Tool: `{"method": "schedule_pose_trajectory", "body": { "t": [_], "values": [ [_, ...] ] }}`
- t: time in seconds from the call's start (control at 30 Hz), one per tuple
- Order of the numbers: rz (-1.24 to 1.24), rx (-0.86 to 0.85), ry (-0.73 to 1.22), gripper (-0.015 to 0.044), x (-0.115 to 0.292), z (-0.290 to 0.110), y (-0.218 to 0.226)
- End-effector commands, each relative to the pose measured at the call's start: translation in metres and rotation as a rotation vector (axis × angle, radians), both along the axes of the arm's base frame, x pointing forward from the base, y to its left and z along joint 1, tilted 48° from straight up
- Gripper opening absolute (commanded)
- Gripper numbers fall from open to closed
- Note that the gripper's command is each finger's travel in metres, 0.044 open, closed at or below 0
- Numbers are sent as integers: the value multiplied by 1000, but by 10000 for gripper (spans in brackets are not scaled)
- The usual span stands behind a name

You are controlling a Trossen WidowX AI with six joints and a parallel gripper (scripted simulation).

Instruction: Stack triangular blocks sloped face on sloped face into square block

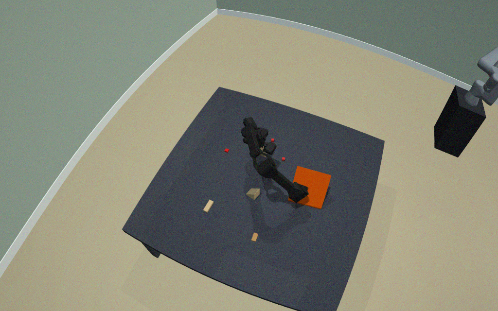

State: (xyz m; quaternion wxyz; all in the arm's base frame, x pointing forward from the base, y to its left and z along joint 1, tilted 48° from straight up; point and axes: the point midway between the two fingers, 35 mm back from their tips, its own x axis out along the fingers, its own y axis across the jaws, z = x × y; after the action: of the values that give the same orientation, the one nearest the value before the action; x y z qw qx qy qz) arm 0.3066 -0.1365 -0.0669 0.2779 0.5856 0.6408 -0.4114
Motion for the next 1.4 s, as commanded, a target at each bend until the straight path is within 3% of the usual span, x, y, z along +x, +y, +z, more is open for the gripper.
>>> {"method": "schedule_pose_trajectory", "body": {
  "t": [0.0,1.37],
  "values": [
    [-139,2,78,0,1,0,-2],
    [-1275,9,926,0,2,2,-13]
  ]
}}
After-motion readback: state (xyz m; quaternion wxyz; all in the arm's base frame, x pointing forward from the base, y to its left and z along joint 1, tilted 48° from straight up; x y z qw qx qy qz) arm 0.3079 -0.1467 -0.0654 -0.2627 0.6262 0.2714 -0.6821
